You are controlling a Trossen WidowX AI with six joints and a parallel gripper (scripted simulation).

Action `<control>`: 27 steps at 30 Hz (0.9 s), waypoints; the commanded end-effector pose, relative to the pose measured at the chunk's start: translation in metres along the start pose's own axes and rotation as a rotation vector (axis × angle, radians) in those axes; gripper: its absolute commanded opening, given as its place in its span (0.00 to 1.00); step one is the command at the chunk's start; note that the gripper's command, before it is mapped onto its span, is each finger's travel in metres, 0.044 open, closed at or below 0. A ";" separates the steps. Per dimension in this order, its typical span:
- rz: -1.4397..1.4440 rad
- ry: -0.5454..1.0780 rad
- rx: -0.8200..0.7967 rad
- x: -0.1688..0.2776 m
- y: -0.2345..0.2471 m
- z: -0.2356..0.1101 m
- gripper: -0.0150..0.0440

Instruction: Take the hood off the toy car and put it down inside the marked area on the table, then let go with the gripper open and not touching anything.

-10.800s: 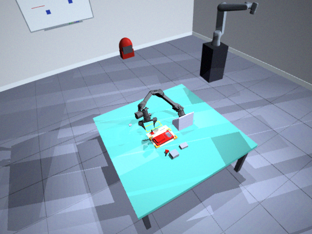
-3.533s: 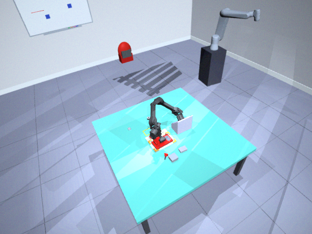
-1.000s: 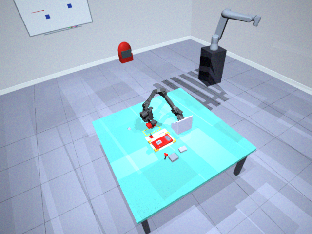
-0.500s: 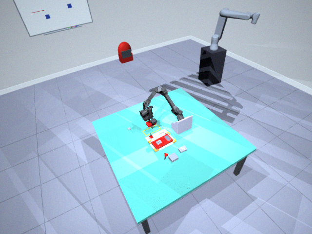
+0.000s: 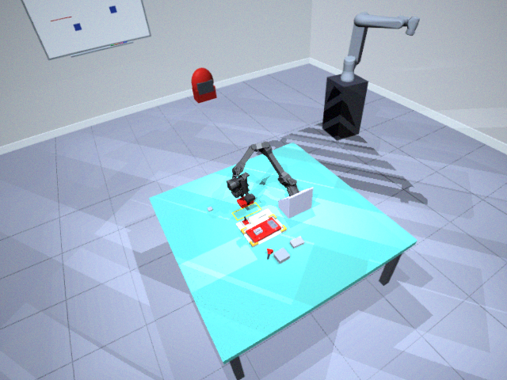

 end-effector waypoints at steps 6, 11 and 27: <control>-0.007 0.001 0.004 0.000 0.000 0.006 0.25; -0.007 0.001 0.004 0.000 0.000 0.009 0.25; -0.007 0.001 0.004 0.000 0.000 0.019 0.25</control>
Point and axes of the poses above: the point midway between the two fingers, 35 mm back from their tips, its own z axis out along the fingers, its own y axis across the jaws, x = y × z, the point moved 9 cm from there along -z, back along the fingers, and after that the axes turned 8 degrees about z, right-handed, at the moved point
